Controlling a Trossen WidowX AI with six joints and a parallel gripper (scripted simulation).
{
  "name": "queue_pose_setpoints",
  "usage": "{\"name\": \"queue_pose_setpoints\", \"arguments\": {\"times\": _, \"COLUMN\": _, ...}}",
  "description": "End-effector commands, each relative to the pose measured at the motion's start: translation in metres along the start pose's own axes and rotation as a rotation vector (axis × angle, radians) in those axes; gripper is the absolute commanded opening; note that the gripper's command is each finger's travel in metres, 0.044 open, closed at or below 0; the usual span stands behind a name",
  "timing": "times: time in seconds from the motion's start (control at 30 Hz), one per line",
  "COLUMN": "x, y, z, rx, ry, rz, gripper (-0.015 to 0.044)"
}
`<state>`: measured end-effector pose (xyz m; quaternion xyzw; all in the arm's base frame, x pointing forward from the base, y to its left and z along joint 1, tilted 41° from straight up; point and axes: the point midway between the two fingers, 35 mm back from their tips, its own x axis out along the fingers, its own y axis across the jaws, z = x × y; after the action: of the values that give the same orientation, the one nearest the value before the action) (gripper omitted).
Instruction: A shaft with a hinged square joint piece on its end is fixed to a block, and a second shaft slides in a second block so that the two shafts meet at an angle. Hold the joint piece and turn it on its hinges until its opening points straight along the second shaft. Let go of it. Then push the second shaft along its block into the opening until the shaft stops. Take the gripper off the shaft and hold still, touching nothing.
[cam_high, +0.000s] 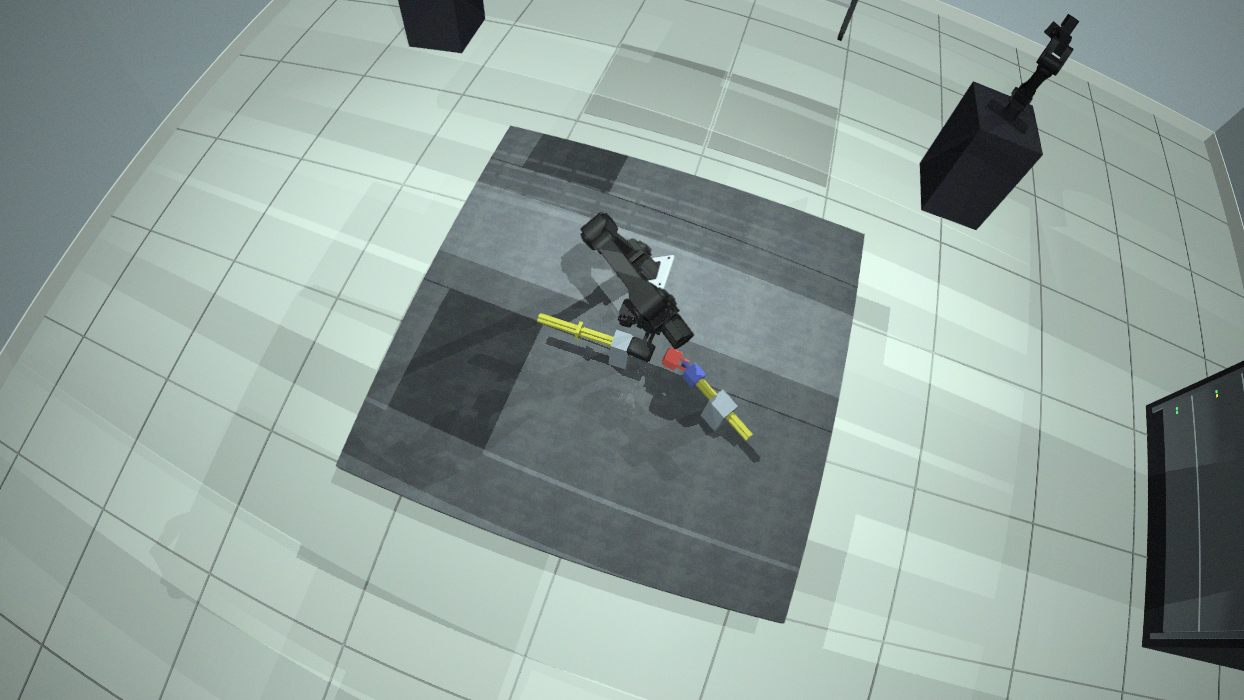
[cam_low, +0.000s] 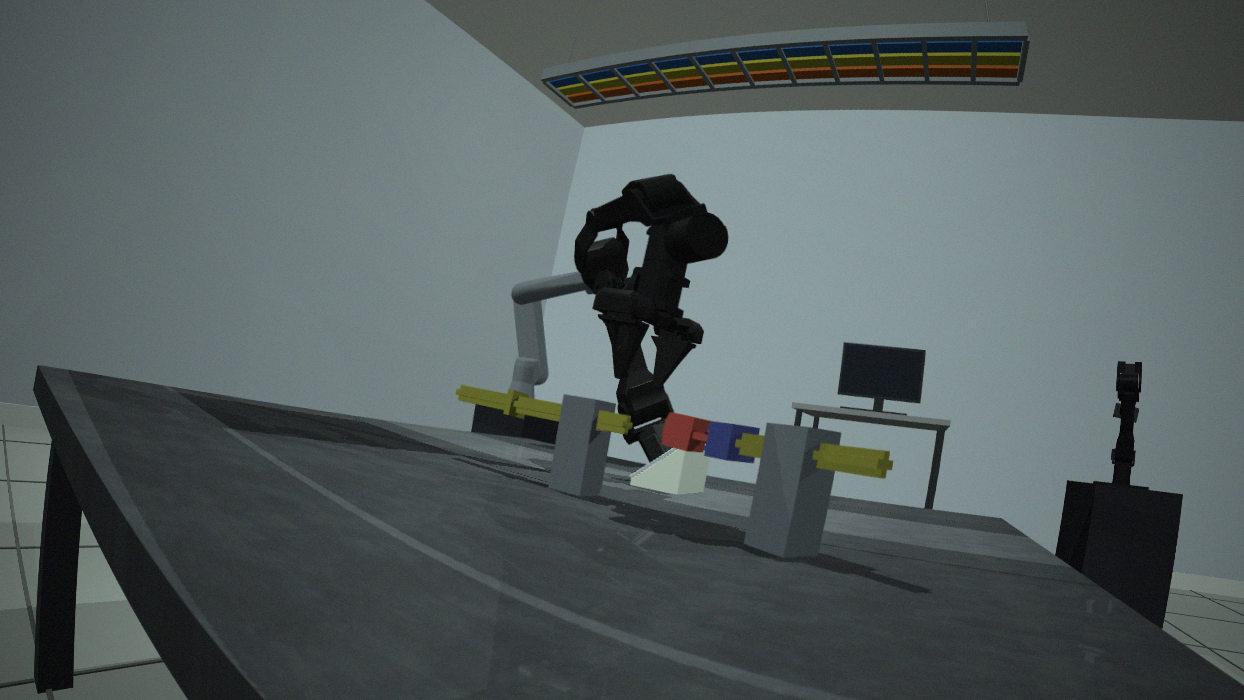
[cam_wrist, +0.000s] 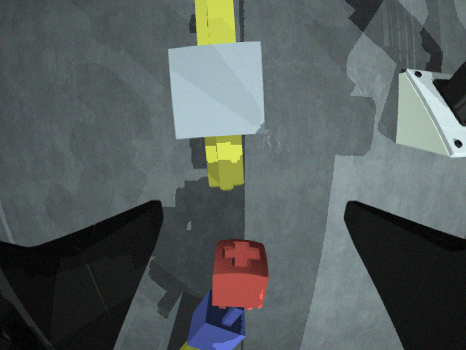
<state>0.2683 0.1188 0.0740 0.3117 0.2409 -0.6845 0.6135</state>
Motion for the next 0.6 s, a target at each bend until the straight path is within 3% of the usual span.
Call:
{"name": "queue_pose_setpoints", "arguments": {"times": 0.0, "x": 0.001, "y": 0.001, "z": 0.000, "rx": 0.065, "ry": -0.004, "rz": 0.002, "gripper": 0.0440}}
{"name": "queue_pose_setpoints", "arguments": {"times": 0.17, "x": 0.004, "y": 0.001, "z": 0.000, "rx": 0.065, "ry": -0.004, "rz": 0.002, "gripper": 0.0440}}
{"name": "queue_pose_setpoints", "arguments": {"times": 0.57, "x": 0.050, "y": 0.002, "z": -0.004, "rx": 0.066, "ry": -0.005, "rz": 0.003, "gripper": 0.0440}}
